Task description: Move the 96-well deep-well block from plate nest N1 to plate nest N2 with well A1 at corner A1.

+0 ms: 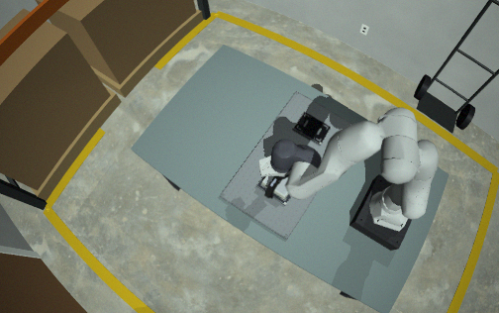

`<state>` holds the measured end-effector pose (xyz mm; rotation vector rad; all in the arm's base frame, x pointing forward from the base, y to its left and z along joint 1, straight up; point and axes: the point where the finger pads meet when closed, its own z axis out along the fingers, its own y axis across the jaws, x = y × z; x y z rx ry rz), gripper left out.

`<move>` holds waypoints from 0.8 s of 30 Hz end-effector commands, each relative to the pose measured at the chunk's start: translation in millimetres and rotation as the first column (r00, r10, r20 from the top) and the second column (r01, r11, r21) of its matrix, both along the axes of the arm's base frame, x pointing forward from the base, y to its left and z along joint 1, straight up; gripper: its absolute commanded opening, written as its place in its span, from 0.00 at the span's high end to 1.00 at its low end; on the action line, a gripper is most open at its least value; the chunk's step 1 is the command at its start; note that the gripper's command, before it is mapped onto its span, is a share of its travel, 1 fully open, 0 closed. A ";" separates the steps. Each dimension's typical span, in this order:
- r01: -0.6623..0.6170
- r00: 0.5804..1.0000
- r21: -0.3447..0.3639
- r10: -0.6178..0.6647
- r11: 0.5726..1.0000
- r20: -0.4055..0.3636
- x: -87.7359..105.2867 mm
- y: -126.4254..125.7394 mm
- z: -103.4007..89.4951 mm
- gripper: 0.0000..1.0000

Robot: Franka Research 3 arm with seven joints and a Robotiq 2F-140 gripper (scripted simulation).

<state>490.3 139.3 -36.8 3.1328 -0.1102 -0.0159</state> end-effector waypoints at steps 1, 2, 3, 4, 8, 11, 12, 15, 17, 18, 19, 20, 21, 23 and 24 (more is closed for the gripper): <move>-0.003 1.000 0.004 0.003 1.000 0.008 3.2 0.7 -4.6 0.00; -0.003 1.000 0.004 0.003 1.000 0.008 3.2 0.7 -4.8 0.00; -0.003 1.000 0.004 0.003 1.000 0.008 3.2 0.7 -4.8 0.00; -0.003 1.000 0.004 0.003 1.000 0.008 3.2 0.7 -4.8 0.00; -0.003 1.000 0.004 0.003 1.000 0.008 3.2 0.7 -4.8 0.00; -0.003 1.000 0.004 0.003 1.000 0.008 3.2 0.7 -4.8 0.00; -0.003 1.000 0.004 0.003 1.000 0.008 3.2 0.7 -4.8 0.00; -0.003 1.000 0.004 0.003 1.000 0.008 3.2 0.7 -4.8 0.00; -0.003 1.000 0.004 0.003 1.000 0.008 3.2 0.7 -4.8 0.00; -0.003 1.000 0.004 0.003 1.000 0.008 3.2 0.7 -4.8 0.00; -0.003 1.000 0.004 0.003 1.000 0.008 3.2 0.7 -4.8 0.00; -0.003 1.000 0.004 0.003 1.000 0.008 3.2 0.7 -4.8 0.00; -0.003 1.000 0.004 0.003 1.000 0.008 3.2 0.7 -4.8 0.00; -0.003 1.000 0.004 0.003 1.000 0.008 3.2 0.7 -4.8 0.37; -0.003 1.000 0.004 0.003 1.000 0.008 3.2 0.7 -4.8 0.37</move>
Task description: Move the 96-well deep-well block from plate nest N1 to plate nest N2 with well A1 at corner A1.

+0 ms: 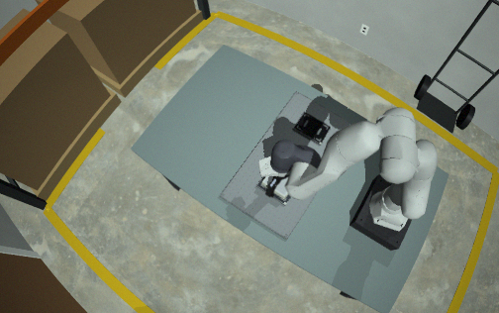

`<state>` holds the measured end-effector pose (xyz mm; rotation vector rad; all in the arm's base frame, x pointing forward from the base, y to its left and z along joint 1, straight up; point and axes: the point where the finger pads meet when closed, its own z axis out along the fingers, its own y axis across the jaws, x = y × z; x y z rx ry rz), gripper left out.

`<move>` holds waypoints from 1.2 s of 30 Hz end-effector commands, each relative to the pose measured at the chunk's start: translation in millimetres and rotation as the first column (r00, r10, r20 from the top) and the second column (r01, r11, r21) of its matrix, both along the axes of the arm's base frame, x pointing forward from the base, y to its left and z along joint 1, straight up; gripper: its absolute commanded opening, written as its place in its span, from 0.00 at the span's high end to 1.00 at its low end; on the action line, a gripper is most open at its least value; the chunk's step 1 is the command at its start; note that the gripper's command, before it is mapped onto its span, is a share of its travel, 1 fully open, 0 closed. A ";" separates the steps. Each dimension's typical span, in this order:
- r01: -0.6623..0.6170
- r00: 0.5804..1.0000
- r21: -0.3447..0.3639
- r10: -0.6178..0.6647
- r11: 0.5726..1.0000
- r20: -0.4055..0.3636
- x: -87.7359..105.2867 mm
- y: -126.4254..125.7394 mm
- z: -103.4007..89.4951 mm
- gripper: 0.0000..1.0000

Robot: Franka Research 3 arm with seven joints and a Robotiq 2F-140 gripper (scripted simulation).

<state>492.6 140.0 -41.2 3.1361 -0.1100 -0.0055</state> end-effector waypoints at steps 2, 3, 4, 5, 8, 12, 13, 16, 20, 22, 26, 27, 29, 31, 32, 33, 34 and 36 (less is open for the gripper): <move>-0.003 1.000 0.001 0.003 1.000 0.001 0.8 0.0 -0.3 0.37; -0.003 1.000 0.001 0.003 1.000 0.001 0.8 0.0 -0.3 0.37; -0.003 1.000 0.001 0.003 1.000 0.001 0.8 0.0 -0.3 0.37; -0.003 1.000 0.001 0.003 1.000 0.001 0.8 0.0 -0.3 0.37; -0.003 1.000 0.001 0.003 1.000 0.001 0.8 0.0 -0.3 0.37; -0.003 1.000 0.001 0.003 1.000 0.001 0.8 0.0 -0.3 0.37; -0.003 1.000 0.001 0.003 1.000 0.001 0.8 0.0 -0.3 0.37; -0.003 1.000 0.001 0.003 1.000 0.001 0.8 0.0 -0.3 0.37; -0.003 1.000 0.001 0.003 1.000 0.001 0.8 0.0 -0.3 0.37; -0.003 1.000 0.001 0.003 1.000 0.001 0.8 0.0 -0.3 0.37; -0.003 1.000 0.001 0.003 1.000 0.001 0.8 0.0 -0.3 0.37; -0.003 1.000 0.001 0.003 1.000 0.001 0.8 0.0 -0.1 0.38; -0.003 1.000 0.001 0.003 1.000 0.001 0.8 0.0 -0.1 0.38; -0.003 1.000 0.001 0.003 1.000 0.001 0.8 0.0 0.2 0.39; -0.003 1.000 0.001 0.003 1.000 0.001 0.8 0.0 0.2 0.39; -0.003 1.000 0.001 0.003 1.000 0.001 0.8 0.0 0.2 0.39; -0.003 1.000 0.001 0.003 1.000 0.001 0.8 0.0 0.2 0.39; -0.003 1.000 0.001 0.003 1.000 0.001 0.8 0.0 0.5 0.40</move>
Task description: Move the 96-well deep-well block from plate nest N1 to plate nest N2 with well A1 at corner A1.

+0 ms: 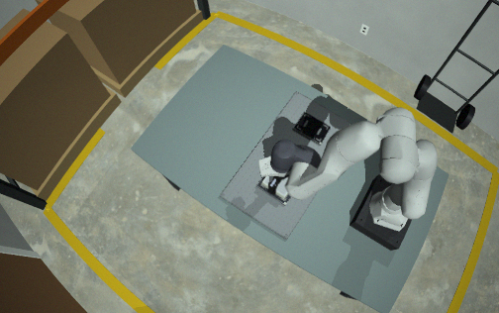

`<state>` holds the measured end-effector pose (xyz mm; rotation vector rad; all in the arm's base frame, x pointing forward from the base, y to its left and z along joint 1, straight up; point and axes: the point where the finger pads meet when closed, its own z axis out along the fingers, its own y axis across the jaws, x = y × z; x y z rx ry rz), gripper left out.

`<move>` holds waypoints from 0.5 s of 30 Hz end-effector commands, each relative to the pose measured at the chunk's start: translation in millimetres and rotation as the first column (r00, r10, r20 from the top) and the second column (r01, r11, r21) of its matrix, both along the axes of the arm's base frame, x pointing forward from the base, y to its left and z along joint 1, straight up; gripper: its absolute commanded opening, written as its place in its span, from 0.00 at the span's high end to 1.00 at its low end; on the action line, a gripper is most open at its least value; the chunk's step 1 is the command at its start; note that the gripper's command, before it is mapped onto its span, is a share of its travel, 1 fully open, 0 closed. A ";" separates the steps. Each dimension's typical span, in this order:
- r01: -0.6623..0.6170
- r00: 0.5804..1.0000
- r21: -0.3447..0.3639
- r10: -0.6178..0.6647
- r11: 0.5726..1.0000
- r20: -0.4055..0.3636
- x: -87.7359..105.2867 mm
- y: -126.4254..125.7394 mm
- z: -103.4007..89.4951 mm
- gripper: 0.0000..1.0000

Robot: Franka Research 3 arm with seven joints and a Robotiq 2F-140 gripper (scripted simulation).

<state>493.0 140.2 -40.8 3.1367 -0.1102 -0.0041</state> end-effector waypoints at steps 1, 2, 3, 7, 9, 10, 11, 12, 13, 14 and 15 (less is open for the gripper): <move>-0.003 1.000 0.000 0.003 1.000 0.001 0.5 -0.2 0.0 0.40; -0.003 1.000 0.000 0.003 1.000 0.001 0.5 -0.2 0.0 0.40; -0.003 1.000 0.000 0.003 1.000 0.001 0.5 -0.2 0.0 0.40; -0.003 1.000 0.000 0.003 1.000 0.001 0.5 -0.2 0.0 0.40; -0.003 1.000 0.000 0.003 1.000 0.001 0.5 -0.2 0.0 0.40; -0.003 1.000 0.000 0.003 1.000 0.001 0.5 -0.2 0.0 0.40; -0.003 1.000 0.000 0.003 1.000 0.001 0.5 -0.2 0.0 0.40; -0.003 1.000 0.000 0.003 1.000 0.001 0.5 -0.2 0.0 0.40; -0.003 1.000 0.000 0.003 1.000 0.001 0.5 -0.2 0.0 0.40; -0.003 1.000 0.000 0.003 1.000 0.001 0.5 -0.2 0.0 0.40; -0.003 1.000 0.000 0.003 1.000 0.001 0.5 -0.2 1.7 0.40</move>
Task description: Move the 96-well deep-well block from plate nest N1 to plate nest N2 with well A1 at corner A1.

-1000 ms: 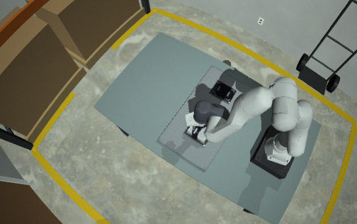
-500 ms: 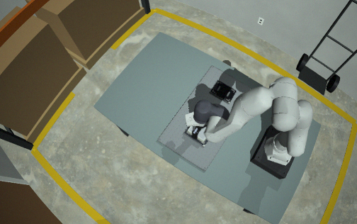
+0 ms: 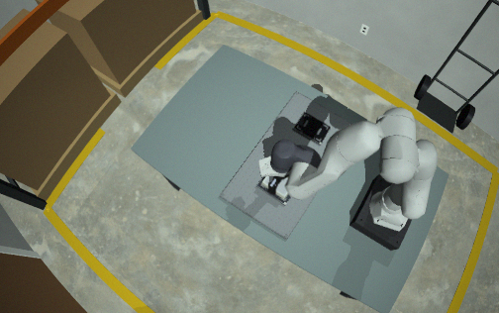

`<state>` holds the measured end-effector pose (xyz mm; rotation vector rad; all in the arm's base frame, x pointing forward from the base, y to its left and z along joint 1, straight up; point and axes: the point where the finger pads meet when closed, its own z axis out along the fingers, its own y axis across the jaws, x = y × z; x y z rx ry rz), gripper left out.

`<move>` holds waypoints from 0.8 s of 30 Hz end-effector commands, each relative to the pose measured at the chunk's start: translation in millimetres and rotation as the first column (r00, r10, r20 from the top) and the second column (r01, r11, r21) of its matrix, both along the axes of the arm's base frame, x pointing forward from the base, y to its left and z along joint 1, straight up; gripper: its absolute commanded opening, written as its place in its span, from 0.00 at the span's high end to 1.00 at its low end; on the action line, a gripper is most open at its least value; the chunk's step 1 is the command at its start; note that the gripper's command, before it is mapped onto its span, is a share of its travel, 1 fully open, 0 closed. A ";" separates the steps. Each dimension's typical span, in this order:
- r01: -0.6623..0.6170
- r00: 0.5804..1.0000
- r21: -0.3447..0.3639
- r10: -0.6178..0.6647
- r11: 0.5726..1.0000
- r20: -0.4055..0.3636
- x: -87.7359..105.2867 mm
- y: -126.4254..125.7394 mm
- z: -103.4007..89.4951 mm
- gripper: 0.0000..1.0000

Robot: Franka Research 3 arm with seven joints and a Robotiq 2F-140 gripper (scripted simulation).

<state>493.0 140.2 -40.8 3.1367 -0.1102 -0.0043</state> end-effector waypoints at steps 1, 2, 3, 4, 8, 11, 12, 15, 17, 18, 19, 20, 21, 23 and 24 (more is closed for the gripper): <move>-0.003 1.000 0.000 0.003 1.000 0.001 0.5 -0.2 3.3 0.40; -0.003 1.000 0.000 0.003 1.000 0.001 0.5 -0.2 5.0 0.40; -0.003 1.000 0.000 0.003 1.000 0.001 0.5 -0.2 6.6 0.40; -0.003 1.000 0.000 0.003 1.000 0.001 0.5 -0.2 8.3 0.40; -0.003 1.000 0.000 0.003 1.000 0.001 0.5 -0.2 11.6 0.40; -0.003 1.000 0.000 0.003 1.000 0.001 0.5 -0.2 16.6 0.40; -0.003 1.000 0.000 0.003 1.000 0.001 0.5 -0.2 18.3 0.40; -0.003 1.000 0.000 0.003 1.000 0.001 0.6 -0.1 23.3 0.40; -0.003 1.000 0.000 0.003 1.000 0.001 0.6 -0.1 26.6 0.40; -0.003 1.000 0.000 0.003 1.000 0.001 0.6 -0.1 28.3 0.40; -0.003 1.000 0.000 0.003 1.000 0.001 0.6 -0.1 30.0 0.40; -0.003 1.000 0.000 0.003 1.000 0.001 0.6 -0.1 31.6 0.40; -0.003 1.000 0.000 0.003 1.000 0.001 0.6 -0.1 33.3 0.40; -0.003 1.000 0.000 0.003 1.000 0.001 0.6 -0.1 35.0 0.40; -0.003 1.000 0.000 0.003 1.000 0.001 0.6 -0.1 35.0 0.40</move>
